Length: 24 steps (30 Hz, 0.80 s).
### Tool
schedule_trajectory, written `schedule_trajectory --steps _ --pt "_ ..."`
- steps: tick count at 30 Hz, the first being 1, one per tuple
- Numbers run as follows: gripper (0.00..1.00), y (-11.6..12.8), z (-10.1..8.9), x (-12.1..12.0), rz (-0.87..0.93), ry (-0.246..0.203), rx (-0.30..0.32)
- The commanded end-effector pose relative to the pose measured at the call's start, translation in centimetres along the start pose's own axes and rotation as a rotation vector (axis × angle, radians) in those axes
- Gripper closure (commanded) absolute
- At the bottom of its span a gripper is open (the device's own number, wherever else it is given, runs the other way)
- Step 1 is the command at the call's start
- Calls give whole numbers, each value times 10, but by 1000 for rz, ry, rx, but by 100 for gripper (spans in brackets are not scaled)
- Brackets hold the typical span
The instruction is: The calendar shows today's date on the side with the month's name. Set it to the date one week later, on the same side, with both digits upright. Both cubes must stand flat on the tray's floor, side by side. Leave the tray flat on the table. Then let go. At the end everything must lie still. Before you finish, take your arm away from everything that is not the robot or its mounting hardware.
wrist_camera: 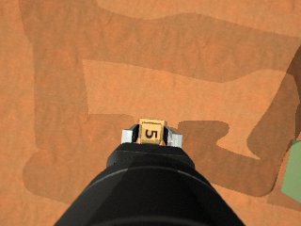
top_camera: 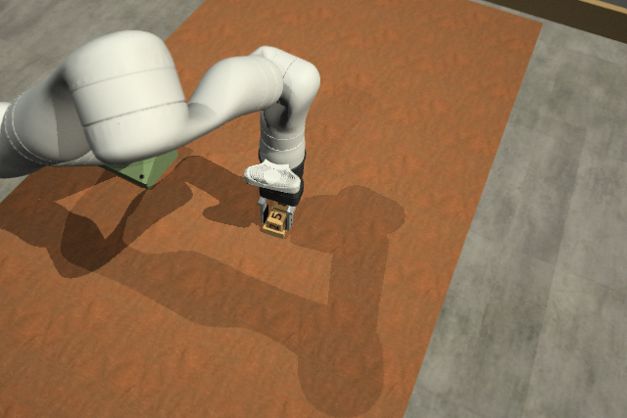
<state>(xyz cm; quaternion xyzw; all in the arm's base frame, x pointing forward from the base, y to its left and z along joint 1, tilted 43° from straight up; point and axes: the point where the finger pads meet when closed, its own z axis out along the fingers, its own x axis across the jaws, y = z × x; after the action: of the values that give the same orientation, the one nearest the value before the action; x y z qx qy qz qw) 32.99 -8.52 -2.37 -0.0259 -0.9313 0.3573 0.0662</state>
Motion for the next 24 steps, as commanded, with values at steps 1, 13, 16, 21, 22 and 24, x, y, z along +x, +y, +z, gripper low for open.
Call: schedule_trajectory --steps 1,13,16,21,22,24 --pt "13 0 -1 0 0 -2 -1" --pt "13 0 -1 0 0 -2 -1" --pt "13 0 -1 0 0 -2 -1" --pt "43 0 -1 0 0 -2 -1" --pt "43 0 -1 0 0 -2 -1" --pt "43 0 -1 0 0 -2 -1"
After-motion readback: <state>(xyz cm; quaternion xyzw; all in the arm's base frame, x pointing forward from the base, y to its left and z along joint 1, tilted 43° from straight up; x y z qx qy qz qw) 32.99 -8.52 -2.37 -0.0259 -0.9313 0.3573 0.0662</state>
